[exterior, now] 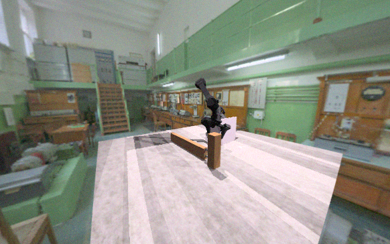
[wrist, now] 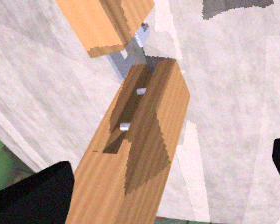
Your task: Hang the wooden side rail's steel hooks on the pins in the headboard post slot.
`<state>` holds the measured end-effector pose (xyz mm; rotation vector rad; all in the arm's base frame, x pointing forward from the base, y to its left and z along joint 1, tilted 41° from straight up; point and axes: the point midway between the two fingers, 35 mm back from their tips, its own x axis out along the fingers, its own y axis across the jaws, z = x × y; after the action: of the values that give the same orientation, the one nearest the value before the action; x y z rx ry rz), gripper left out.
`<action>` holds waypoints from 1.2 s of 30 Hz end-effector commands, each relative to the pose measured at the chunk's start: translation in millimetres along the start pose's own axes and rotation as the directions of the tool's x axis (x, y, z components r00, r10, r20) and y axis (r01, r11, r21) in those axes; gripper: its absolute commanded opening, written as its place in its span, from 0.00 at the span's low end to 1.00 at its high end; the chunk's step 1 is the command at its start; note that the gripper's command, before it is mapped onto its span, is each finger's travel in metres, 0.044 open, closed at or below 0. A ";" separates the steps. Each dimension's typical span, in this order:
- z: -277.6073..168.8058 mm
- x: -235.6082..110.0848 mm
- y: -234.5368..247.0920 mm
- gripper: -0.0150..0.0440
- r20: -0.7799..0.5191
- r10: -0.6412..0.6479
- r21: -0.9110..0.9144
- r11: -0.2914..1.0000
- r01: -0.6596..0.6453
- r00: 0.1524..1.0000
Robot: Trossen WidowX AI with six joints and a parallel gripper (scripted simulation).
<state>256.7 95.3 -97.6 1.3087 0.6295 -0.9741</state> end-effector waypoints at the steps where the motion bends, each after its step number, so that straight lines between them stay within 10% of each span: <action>1: 7.6 1.7 5.9 1.00 -0.041 -0.052 -0.464 0.885 0.027 0.998; 17: 25.4 4.6 34.2 1.00 -0.165 -0.075 -0.984 -0.047 -0.169 0.983; 36: 38.0 3.1 50.3 1.00 -0.288 -0.070 -0.364 -0.914 -0.177 0.955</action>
<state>286.9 63.2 -78.7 -0.4202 1.1146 0.2247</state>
